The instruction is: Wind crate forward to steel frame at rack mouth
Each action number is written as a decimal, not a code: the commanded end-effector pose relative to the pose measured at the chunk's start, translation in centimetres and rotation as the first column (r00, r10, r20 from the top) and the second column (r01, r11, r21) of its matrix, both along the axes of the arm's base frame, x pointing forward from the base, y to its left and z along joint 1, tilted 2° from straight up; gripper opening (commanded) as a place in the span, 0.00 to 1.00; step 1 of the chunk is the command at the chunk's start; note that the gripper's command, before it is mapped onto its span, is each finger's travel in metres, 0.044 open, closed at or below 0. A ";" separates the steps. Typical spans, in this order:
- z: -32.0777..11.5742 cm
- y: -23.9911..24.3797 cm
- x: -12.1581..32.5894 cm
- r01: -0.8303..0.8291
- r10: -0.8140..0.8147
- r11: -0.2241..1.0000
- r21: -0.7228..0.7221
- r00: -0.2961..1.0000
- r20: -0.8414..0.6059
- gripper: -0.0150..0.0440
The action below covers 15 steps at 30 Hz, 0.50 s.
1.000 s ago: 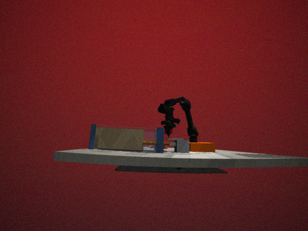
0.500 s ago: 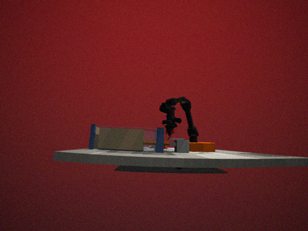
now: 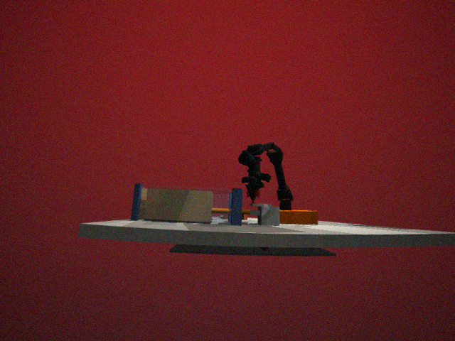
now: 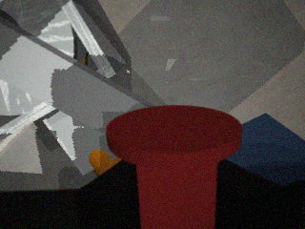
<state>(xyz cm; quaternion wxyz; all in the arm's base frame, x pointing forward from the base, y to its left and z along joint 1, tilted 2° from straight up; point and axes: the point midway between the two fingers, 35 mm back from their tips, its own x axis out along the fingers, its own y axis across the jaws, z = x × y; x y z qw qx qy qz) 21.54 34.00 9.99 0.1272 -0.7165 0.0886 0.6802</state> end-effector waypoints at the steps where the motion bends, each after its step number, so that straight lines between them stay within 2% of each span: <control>1: -0.2 1.1 -1.2 -0.011 0.011 1.000 0.012 1.000 -0.022 0.25; 15: -0.1 2.1 -2.7 -0.011 0.011 1.000 0.012 1.000 -0.023 0.25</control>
